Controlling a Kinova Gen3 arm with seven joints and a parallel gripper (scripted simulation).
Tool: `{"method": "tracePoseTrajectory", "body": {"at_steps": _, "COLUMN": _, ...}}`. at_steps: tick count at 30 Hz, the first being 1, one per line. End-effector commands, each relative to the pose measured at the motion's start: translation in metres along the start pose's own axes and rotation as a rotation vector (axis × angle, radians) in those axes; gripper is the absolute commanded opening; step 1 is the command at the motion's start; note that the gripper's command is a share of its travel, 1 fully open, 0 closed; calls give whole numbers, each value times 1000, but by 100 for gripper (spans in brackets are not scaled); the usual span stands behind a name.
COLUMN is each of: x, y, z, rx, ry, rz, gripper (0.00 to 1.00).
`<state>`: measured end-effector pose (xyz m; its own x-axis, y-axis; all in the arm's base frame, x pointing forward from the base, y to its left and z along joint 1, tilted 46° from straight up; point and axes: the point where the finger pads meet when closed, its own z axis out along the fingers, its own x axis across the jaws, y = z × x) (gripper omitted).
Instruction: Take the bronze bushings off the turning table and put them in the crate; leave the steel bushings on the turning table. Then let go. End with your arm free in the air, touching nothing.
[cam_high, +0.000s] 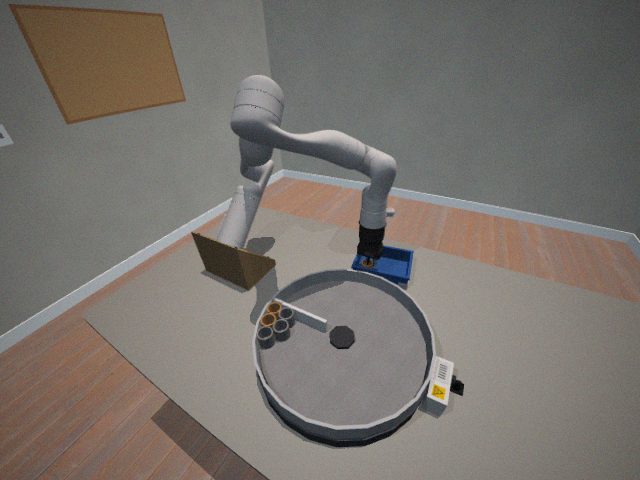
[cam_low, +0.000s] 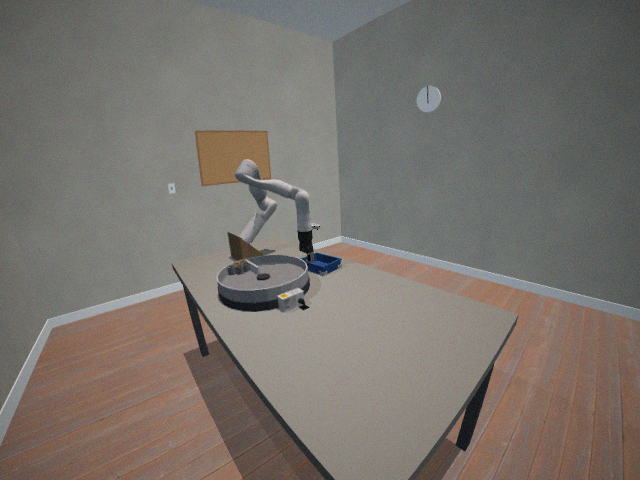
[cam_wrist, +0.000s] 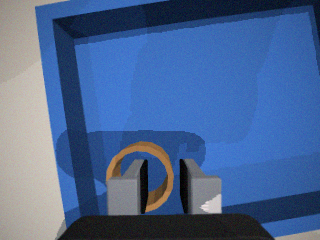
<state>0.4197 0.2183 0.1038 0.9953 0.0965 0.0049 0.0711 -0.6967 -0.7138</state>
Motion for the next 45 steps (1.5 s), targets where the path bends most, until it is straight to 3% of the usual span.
{"method": "tracePoseTrajectory", "body": {"at_steps": 1, "x": 1, "y": 0, "z": -1, "rx": 0, "ry": 2, "rz": 0, "gripper": 47}}
{"method": "tracePoseTrajectory", "body": {"at_steps": 37, "x": 0, "y": 0, "z": -12, "rx": 0, "ry": 2, "rz": 0, "gripper": 47}}
{"method": "tracePoseTrajectory", "body": {"at_steps": 42, "x": 0, "y": 0, "z": -68, "rx": 0, "ry": 2, "rz": 0, "gripper": 47}}
{"method": "tracePoseTrajectory", "body": {"at_steps": 45, "x": 0, "y": 0, "z": -68, "rx": 0, "ry": 2, "rz": 0, "gripper": 47}}
